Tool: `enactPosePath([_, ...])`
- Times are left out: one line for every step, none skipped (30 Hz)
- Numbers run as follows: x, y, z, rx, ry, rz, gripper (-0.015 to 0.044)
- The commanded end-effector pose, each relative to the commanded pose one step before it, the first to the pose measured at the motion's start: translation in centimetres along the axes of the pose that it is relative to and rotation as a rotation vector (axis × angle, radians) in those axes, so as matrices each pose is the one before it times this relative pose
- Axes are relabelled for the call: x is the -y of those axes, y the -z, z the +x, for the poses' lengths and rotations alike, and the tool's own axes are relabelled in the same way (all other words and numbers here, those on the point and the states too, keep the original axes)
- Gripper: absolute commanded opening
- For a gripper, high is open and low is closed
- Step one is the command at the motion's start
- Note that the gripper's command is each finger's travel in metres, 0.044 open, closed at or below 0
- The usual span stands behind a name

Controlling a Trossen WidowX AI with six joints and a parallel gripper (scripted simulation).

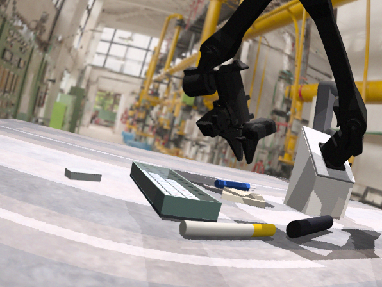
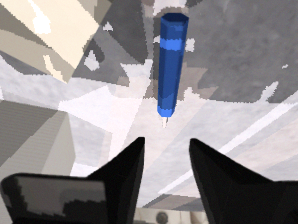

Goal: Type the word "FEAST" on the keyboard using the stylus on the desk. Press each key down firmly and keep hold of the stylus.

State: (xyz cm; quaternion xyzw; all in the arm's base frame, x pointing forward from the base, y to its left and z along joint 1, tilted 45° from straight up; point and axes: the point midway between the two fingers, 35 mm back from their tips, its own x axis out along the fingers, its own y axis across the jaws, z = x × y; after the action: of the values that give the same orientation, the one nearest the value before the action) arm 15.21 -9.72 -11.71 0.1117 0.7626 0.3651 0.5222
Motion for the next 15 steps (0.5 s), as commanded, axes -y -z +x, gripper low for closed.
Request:
enactPosePath([0.263, 0.155, -0.030, -0.00702, 0.01141, -0.0167, 0.0150])
enactPosePath([-0.002, -0.023, 0.046, 0.00001, -0.00002, 0.0000, 0.0150])
enactPosePath([-0.002, -0.030, 0.060, 0.00001, -0.00002, 0.0000, 0.0150])
enactPosePath([-0.003, -0.039, 0.079, 0.00002, -0.00003, 0.0000, 0.0150])
enactPosePath([-0.004, -0.049, 0.101, 0.00002, -0.00004, 0.0000, 0.0150])
enactPosePath([-0.004, -0.048, 0.099, 0.00002, -0.00004, 0.0000, 0.0150])
enactPosePath([-0.005, -0.048, 0.100, 0.00002, -0.00005, 0.0000, 0.0150])
enactPosePath([-0.004, -0.041, 0.087, 0.00001, -0.00004, 0.0000, 0.0150])
enactPosePath([-0.002, -0.041, 0.076, 0.00002, -0.00003, 0.0000, 0.0150])
enactPosePath([-0.003, -0.047, 0.088, 0.00002, -0.00004, 0.0000, 0.0150])
enactPosePath([-0.003, -0.049, 0.093, 0.00002, -0.00004, 0.0000, 0.0150])
enactPosePath([-0.003, -0.044, 0.083, 0.00002, -0.00004, 0.0000, 0.0150])
enactPosePath([-0.004, -0.037, 0.099, 0.00001, -0.00004, 0.0000, 0.0150])
enactPosePath([-0.004, -0.038, 0.102, 0.00001, -0.00004, 0.0000, 0.0150])
enactPosePath([-0.003, -0.025, 0.067, 0.00001, -0.00003, 0.0000, 0.0150])
